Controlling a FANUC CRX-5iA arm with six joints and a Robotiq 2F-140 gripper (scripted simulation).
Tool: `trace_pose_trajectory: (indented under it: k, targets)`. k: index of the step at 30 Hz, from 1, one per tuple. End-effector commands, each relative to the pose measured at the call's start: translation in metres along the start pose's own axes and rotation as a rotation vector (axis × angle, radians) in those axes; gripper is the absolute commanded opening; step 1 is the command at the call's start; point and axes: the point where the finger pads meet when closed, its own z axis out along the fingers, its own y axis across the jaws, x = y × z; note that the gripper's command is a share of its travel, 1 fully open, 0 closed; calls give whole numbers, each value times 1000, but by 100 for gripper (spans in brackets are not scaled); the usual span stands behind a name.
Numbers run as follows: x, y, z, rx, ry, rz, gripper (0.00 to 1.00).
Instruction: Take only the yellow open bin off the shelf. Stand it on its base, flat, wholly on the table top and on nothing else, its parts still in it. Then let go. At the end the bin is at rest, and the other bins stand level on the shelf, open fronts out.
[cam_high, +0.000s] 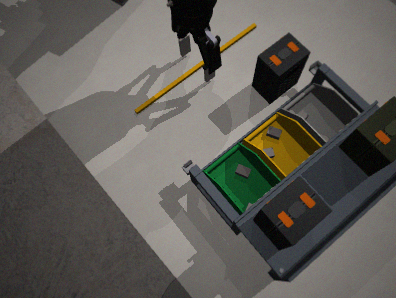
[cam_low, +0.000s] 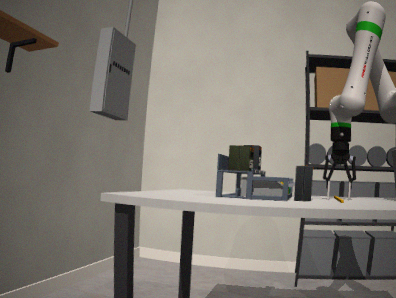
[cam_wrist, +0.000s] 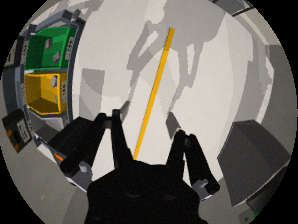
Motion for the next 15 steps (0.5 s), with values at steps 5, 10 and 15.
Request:
trace_pose_trajectory:
  k: [5, 10, 15]
  targets:
    - [0, 0, 0, 0, 0, 0, 57]
    - [0, 0, 0, 0, 0, 0, 57]
    - [0, 0, -40, 0, 0, 0, 57]
